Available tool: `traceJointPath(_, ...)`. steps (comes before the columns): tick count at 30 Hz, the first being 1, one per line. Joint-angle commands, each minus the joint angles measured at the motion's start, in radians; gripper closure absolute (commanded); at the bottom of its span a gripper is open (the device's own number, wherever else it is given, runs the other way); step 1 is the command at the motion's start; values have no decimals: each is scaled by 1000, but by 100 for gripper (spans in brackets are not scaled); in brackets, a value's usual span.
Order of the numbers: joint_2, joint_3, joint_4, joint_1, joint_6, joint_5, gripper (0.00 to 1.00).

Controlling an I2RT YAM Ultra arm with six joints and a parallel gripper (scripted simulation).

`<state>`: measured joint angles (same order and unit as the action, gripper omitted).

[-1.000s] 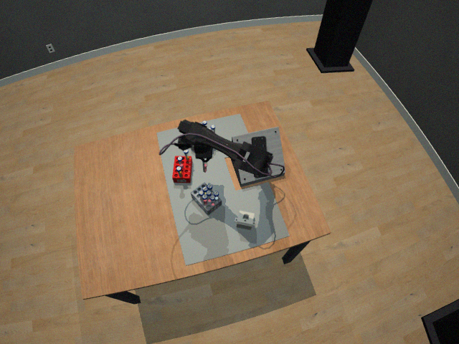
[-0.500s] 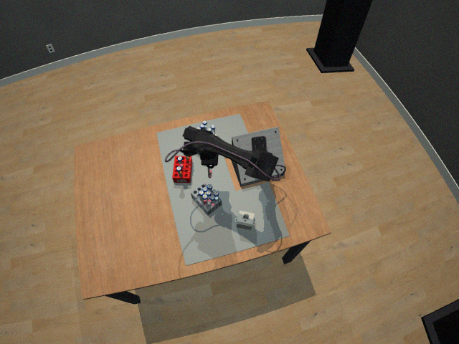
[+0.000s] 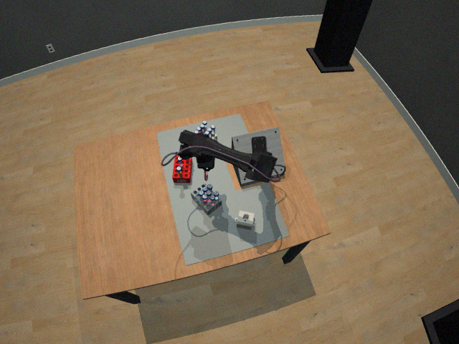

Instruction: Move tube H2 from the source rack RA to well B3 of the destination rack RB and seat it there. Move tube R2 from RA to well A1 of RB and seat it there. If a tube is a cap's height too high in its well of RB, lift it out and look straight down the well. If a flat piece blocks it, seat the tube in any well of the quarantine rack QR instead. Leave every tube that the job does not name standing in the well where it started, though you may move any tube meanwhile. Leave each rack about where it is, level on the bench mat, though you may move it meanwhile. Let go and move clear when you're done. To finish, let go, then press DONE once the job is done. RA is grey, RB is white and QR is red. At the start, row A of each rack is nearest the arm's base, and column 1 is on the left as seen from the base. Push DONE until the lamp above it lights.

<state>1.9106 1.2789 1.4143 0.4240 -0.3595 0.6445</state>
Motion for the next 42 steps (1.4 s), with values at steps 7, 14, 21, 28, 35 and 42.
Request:
traceJointPath(7,29,74,18,-31,51,33,100)
traceJointPath(14,29,104,22,-32,72,41,100)
traceJointPath(21,65,147,29,-71,101,51,100)
traceJointPath(28,85,193,36,-95,129,60,100)
traceJointPath(35,100,227,42,-115,148,66,100)
traceJointPath(42,123,276,52,-136,174,74,100)
